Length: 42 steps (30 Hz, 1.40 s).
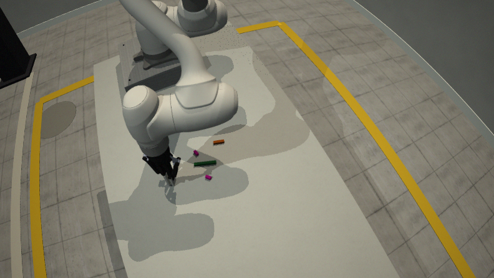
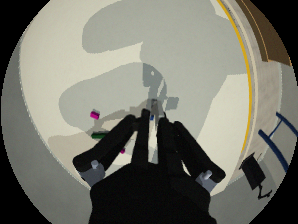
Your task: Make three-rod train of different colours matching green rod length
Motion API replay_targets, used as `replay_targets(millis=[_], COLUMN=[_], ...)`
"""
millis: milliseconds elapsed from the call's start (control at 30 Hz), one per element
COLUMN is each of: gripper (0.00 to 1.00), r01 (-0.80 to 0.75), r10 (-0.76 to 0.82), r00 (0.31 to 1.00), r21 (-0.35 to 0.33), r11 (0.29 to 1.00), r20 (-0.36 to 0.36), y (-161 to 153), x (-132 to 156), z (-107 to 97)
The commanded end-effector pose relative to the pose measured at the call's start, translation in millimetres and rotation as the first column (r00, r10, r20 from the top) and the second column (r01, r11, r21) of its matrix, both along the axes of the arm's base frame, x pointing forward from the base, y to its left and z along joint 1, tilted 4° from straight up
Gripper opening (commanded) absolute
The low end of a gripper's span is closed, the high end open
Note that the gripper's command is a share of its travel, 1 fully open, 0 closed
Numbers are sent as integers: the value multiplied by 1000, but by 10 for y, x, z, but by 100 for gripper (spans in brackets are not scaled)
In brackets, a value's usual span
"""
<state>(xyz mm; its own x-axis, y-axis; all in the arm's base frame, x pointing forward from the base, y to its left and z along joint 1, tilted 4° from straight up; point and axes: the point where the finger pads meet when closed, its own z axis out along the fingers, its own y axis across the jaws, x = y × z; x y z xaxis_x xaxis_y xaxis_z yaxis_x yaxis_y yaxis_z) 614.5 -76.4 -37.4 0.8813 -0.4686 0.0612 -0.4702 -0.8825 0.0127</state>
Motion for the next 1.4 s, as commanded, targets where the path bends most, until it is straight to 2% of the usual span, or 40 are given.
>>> replay_targets(millis=[0,233,667,900,1367], gripper=[8,15,15,15,15], r01=[0,0,0,0,0], r10=[0,0,0,0,0], r00=[1000,1000,1000,1000,1000], r21=[0,0,0,0,0], r11=[1000,1000,1000,1000,1000], r20=[0,0,0,0,0], y=[1,1,1,5,32], x=[0,0,0,-5,-37], z=[1,1,8,104,781])
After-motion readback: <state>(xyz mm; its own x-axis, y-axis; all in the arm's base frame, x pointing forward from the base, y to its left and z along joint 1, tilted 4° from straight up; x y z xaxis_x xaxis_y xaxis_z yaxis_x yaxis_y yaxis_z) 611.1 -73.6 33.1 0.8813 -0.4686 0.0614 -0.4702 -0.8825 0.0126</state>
